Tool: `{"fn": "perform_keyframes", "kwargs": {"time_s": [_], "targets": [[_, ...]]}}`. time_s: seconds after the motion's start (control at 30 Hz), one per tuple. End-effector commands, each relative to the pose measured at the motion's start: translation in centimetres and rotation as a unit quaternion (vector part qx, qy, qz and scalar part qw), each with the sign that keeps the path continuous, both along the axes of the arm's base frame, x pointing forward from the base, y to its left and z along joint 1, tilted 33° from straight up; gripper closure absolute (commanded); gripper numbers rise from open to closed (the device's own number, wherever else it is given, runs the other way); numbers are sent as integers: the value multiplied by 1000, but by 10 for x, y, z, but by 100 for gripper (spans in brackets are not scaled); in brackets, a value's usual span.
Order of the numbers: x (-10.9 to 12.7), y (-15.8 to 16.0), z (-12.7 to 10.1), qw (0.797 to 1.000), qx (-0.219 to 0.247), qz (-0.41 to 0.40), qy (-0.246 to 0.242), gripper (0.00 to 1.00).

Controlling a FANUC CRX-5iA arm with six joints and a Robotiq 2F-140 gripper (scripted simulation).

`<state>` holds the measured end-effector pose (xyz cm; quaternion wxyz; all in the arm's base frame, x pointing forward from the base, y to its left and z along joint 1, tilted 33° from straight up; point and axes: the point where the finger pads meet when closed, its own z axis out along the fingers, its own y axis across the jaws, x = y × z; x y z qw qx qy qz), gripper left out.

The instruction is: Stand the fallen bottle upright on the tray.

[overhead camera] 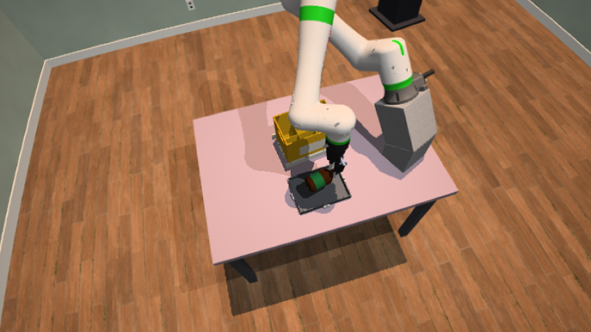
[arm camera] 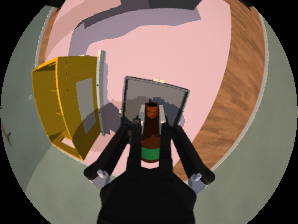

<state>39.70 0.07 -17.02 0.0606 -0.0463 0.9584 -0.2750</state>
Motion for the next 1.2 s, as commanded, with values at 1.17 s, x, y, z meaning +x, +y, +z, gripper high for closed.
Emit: {"fn": "perform_keyframes", "kwargs": {"time_s": [1.17], "targets": [[-8,31,49,1000,0,0,0,100]]}}
